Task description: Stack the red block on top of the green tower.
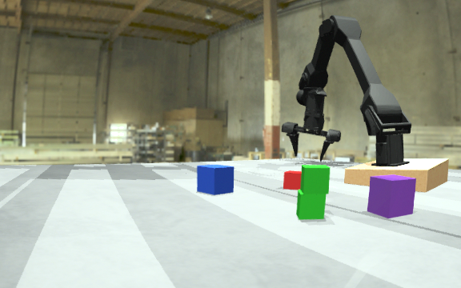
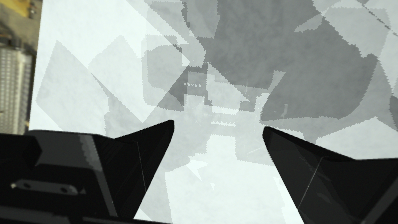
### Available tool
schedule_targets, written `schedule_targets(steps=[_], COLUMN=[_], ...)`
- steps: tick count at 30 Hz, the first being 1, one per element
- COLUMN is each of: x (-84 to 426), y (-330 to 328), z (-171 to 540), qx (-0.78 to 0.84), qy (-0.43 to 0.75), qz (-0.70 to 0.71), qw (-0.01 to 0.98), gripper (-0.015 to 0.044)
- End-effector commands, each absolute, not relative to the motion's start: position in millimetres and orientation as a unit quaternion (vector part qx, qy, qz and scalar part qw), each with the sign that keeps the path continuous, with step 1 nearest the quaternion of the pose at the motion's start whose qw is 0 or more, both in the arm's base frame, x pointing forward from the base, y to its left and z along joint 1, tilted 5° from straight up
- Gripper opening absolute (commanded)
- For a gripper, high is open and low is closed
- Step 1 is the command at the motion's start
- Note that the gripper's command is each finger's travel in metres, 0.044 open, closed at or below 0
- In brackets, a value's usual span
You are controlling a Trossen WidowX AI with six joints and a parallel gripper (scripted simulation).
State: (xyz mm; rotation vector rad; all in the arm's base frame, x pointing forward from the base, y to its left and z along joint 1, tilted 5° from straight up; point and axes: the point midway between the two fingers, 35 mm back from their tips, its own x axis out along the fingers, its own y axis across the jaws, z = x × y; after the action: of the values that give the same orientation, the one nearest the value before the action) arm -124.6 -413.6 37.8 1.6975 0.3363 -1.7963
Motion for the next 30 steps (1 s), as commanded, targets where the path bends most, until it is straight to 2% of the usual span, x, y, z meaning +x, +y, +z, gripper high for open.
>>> schedule_targets(steps=[1, 5, 15, 30], x=[-123.7, -102.5, -4.8, 117.8], y=[-413.6, -412.3, -392.9, -323.3], z=[37.9, 40.8, 56.7, 80.6], qx=[0.645, 0.636, 0.570, 0.401], qy=[0.129, 0.158, 0.301, 0.499], qz=[-0.682, -0.674, -0.611, -0.443], qw=[0.319, 0.341, 0.460, 0.628], gripper=[0.0426, 0.0440, 0.0440, 0.0440])
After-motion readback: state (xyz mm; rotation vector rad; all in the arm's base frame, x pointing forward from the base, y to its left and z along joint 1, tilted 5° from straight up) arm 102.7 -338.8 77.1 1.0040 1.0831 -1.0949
